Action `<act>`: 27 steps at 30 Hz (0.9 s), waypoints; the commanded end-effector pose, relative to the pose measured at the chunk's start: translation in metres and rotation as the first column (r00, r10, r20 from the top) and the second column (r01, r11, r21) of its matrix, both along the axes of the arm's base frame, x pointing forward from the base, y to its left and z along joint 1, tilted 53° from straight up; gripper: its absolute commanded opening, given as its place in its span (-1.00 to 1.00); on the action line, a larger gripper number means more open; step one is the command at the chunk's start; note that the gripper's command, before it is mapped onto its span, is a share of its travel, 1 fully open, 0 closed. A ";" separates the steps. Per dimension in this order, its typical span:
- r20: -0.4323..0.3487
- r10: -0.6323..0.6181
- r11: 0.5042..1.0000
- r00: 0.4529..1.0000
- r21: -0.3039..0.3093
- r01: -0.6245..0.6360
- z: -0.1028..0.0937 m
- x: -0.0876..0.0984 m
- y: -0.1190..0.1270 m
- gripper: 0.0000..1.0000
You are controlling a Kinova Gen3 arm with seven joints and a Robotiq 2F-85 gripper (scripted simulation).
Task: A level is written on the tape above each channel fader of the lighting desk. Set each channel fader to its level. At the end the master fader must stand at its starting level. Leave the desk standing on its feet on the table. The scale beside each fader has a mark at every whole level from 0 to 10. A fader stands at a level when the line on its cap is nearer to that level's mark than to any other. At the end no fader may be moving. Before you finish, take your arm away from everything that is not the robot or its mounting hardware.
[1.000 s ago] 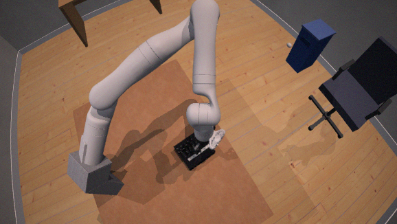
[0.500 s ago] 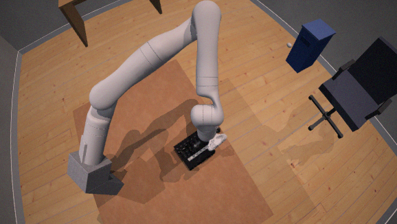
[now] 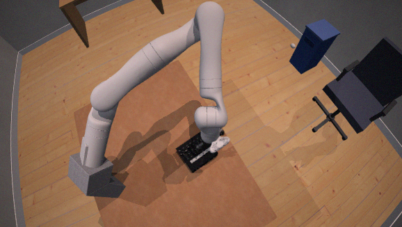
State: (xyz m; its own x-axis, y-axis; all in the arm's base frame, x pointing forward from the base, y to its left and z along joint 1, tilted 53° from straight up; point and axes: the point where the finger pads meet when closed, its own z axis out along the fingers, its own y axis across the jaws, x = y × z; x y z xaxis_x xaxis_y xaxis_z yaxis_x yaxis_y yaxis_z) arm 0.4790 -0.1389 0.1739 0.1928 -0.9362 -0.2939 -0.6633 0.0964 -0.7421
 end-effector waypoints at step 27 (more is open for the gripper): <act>0.000 -0.001 1.000 1.000 0.000 0.001 0.000 0.000 -0.001 -1.00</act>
